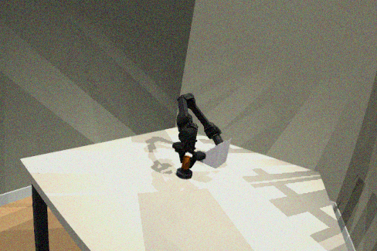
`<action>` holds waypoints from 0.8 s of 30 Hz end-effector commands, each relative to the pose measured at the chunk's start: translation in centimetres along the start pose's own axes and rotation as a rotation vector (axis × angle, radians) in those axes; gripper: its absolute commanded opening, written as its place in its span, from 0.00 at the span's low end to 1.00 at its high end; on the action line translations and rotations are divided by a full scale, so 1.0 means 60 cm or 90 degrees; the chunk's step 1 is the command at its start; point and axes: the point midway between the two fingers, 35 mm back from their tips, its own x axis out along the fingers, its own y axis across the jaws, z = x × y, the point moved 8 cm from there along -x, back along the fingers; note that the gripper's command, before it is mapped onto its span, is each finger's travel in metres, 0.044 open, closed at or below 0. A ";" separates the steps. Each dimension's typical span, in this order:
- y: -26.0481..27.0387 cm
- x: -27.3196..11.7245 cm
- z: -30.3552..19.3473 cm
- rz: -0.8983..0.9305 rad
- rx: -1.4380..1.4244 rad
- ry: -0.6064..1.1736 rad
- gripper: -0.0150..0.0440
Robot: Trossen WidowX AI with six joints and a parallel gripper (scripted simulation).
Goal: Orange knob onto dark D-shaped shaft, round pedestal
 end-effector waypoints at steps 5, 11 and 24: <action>0.000 -0.001 0.000 0.000 0.000 0.000 1.00; 0.001 -0.017 0.002 0.001 0.000 0.000 1.00; 0.006 -0.161 0.004 0.002 -0.001 0.001 1.00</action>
